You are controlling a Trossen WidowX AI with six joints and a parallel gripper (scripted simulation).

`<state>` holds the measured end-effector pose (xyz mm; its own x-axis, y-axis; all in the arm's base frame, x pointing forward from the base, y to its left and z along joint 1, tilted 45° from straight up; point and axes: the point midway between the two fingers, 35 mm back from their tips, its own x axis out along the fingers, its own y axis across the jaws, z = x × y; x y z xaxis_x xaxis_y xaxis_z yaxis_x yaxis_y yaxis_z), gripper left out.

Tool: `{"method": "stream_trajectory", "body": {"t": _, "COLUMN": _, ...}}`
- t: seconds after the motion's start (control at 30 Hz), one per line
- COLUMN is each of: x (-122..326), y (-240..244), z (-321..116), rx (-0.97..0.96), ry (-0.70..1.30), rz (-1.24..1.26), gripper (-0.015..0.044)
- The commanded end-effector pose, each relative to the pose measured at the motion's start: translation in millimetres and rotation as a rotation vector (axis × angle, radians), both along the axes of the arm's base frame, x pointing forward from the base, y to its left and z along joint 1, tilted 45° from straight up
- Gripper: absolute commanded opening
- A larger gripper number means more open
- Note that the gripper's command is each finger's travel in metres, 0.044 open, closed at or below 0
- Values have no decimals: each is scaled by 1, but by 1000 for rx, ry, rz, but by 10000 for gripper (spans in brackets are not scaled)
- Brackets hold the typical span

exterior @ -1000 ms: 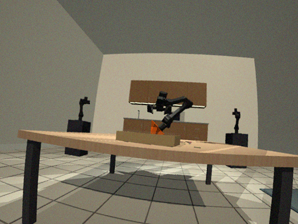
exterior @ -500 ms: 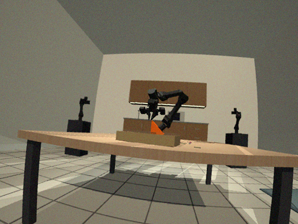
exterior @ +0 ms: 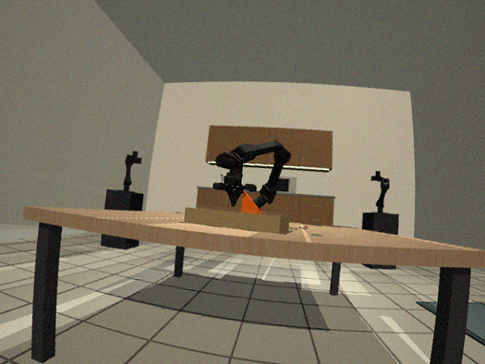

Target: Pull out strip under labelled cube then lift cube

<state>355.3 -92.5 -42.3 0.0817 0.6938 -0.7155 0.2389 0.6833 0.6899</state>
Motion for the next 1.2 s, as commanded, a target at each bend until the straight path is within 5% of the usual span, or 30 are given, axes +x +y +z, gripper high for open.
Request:
{"method": "stream_trajectory", "body": {"t": 0.0, "x": 1, "y": -2, "z": 0, "rx": -3, "ry": 4, "rz": 11, "gripper": 0}}
{"method": "stream_trajectory", "body": {"t": 1.17, "x": 7, "y": 40, "z": -38, "rx": -1, "ry": 3, "rz": 11, "gripper": 0}}
